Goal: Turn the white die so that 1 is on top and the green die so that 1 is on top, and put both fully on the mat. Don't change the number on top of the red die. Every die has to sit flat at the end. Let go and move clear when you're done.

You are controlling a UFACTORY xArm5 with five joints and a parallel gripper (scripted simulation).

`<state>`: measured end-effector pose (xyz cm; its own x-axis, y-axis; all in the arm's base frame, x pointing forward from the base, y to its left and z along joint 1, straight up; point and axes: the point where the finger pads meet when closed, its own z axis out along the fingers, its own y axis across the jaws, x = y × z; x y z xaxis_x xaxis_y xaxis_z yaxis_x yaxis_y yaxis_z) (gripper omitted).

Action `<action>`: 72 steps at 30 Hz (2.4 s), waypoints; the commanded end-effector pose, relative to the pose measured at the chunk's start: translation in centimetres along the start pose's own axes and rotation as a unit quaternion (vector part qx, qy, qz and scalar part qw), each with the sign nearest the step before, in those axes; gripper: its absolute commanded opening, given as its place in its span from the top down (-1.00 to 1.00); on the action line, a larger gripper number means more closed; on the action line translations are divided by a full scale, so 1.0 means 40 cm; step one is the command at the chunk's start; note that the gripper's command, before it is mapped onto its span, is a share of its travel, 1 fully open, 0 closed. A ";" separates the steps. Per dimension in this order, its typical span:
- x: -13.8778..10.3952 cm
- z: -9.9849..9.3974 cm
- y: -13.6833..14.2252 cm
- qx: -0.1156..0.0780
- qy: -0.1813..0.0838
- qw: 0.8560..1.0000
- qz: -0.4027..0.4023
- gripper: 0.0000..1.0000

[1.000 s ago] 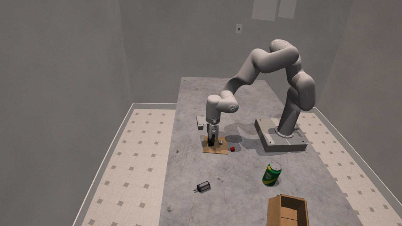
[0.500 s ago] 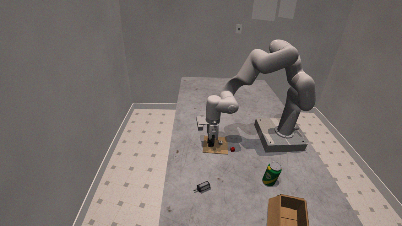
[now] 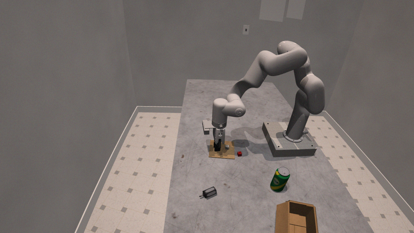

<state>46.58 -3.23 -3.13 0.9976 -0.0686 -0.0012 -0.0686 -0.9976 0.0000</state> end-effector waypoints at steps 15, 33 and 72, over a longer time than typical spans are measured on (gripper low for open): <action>0.004 -0.003 0.000 0.000 0.002 1.000 0.000 0.69; 0.004 -0.003 0.000 0.000 0.002 1.000 0.000 0.28; 0.003 -0.228 0.000 0.000 0.002 1.000 0.000 0.28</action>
<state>46.66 -3.23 5.09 0.9976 -0.0686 0.0008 -0.0686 -0.9976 0.0000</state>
